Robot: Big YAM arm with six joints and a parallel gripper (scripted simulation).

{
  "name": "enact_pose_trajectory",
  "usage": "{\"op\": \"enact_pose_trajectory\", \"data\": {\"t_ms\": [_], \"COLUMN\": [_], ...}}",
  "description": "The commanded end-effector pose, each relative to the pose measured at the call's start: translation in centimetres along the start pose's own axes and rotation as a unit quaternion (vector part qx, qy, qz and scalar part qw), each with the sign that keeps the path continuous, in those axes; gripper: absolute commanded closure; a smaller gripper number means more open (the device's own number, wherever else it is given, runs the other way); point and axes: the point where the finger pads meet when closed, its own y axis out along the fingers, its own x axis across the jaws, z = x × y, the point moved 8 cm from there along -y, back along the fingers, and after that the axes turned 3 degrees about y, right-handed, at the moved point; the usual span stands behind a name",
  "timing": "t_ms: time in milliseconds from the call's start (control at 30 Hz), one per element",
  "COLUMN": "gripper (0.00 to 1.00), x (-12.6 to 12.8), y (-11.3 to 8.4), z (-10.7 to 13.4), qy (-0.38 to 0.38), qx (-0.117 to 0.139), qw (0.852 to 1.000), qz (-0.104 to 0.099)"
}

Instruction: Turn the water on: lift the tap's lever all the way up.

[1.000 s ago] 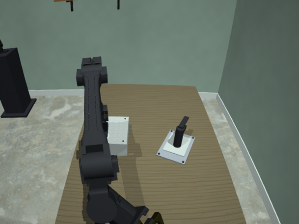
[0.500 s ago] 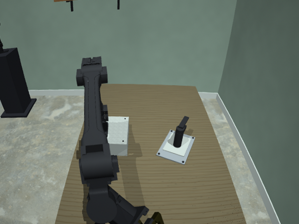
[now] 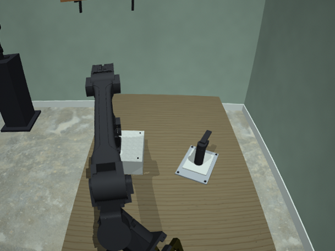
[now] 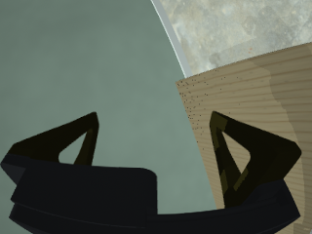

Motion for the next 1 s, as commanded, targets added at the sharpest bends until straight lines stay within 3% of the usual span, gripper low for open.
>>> {"op": "enact_pose_trajectory", "data": {"t_ms": [0,33,100,200,367,433,467,567,600,667,700,767,800,933,967], "gripper": [0.00,0.00,0.00,0.00,0.00,0.00,0.00,0.00,0.00,0.00,0.00,0.00,0.00,0.00,0.00], "x": [1.0,2.0,2.0,1.9,1.9,1.9,1.9,1.9,2.1,2.1,1.9,1.9,1.7,1.7,1.4], "y": [-0.6,-1.0,-0.8,0.0,2.6,2.6,3.5,3.5,4.4,4.4,5.4,5.4,6.5,6.5,7.5], "z": [0.1,0.1,0.4,2.0,6.7,6.7,8.4,8.4,10.3,10.3,12.5,12.5,14.9,14.9,17.5], "qy": [-0.007,-0.015,-0.019,-0.036,-0.098,-0.098,-0.122,-0.122,-0.151,-0.151,-0.181,-0.181,-0.214,-0.214,-0.251], "qx": [-0.003,-0.007,-0.005,0.003,0.027,0.027,0.036,0.036,0.045,0.045,0.057,0.057,0.071,0.071,0.086], "qw": [1.000,1.000,1.000,0.999,0.995,0.995,0.991,0.991,0.987,0.987,0.980,0.980,0.972,0.972,0.961], "qz": [-0.008,-0.017,-0.014,-0.003,0.024,0.024,0.033,0.033,0.041,0.041,0.052,0.052,0.064,0.064,0.075]}}
